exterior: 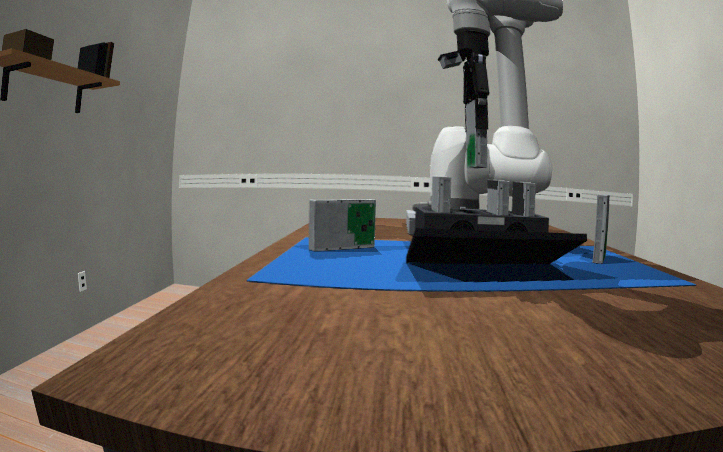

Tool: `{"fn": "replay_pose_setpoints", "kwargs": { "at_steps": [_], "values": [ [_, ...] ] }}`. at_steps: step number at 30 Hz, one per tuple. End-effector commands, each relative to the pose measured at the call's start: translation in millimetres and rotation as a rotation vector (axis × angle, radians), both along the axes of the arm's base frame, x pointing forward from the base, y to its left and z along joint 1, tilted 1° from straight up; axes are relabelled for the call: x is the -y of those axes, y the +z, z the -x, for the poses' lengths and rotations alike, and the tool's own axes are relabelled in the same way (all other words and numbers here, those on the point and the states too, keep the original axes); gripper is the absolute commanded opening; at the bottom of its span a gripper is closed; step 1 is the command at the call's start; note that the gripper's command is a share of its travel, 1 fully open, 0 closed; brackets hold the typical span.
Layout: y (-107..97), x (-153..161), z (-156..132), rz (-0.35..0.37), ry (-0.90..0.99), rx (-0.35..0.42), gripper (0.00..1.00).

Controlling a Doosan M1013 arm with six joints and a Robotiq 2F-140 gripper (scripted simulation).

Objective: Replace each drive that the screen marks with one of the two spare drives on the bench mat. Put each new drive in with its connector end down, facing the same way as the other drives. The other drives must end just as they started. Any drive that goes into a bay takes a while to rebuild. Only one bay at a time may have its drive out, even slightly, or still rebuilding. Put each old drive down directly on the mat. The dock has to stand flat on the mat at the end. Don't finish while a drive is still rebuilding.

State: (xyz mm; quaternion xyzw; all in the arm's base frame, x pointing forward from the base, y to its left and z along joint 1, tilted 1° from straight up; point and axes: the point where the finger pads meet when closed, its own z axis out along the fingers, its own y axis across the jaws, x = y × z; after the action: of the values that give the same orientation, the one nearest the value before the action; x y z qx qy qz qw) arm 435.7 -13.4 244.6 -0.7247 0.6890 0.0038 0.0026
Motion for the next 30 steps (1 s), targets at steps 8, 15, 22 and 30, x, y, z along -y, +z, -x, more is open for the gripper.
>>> {"fn": "replay_pose_setpoints", "kwargs": {
  "at_steps": [8, 15, 22, 30],
  "values": [
    [0.7, -20.0, -1.2, 0.000, 0.000, 0.001, 0.10],
    [0.9, -43.2, -1.0, 0.000, 0.000, 0.001, 0.10],
    [1.1, -71.6, 0.9, 0.000, 0.000, 0.001, 0.10],
    [1.3, -98.8, 4.5, 0.000, 0.000, 0.001, 0.10]
  ]
}}
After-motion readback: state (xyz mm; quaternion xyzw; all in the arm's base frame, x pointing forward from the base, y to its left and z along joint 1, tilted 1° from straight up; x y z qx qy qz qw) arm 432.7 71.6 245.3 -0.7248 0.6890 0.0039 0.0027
